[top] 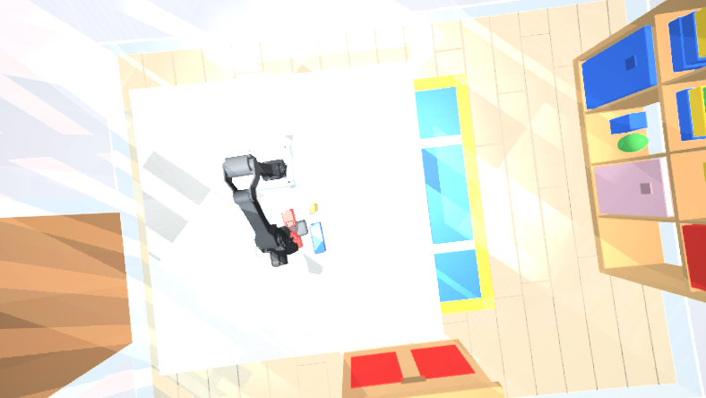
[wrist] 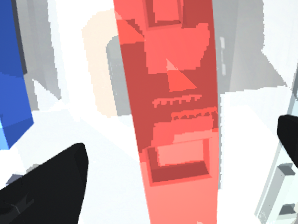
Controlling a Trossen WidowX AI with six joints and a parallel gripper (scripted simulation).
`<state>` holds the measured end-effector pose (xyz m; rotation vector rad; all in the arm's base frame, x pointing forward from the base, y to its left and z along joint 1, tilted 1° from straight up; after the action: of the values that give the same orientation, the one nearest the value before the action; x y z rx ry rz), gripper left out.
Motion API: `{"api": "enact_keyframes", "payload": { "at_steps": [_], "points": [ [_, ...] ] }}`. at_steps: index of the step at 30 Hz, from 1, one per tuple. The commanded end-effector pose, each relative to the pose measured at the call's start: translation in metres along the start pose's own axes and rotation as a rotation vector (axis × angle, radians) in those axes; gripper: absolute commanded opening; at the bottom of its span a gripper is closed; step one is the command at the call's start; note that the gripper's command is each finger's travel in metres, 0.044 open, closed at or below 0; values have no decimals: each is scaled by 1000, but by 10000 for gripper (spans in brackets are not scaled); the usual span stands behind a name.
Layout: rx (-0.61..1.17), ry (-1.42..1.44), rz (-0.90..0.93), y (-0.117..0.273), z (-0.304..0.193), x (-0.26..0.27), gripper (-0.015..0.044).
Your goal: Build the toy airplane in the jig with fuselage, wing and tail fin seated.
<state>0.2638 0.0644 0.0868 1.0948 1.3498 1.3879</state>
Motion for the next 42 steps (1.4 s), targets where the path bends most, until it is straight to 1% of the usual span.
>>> {"api": "enact_keyframes", "payload": {
  "at_steps": [1,31,40,42],
  "points": [
    [5,4,5,-7,0,1,440],
    [5,4,5,-52,-1,1,440],
    [5,4,5,-52,-1,1,204],
    [5,4,5,-52,-1,1,190]
  ]
}}
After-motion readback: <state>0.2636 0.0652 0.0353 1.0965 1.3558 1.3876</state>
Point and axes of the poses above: the point midway between the two fingers, 35 mm back from their tips, its own y axis back along the fingers, its own x axis across the jaws, z = x × y, the point moved 5 cm from there along y, back along the fingers, and after that the axes turned 7 degrees about -y, right-handed, at the moved point
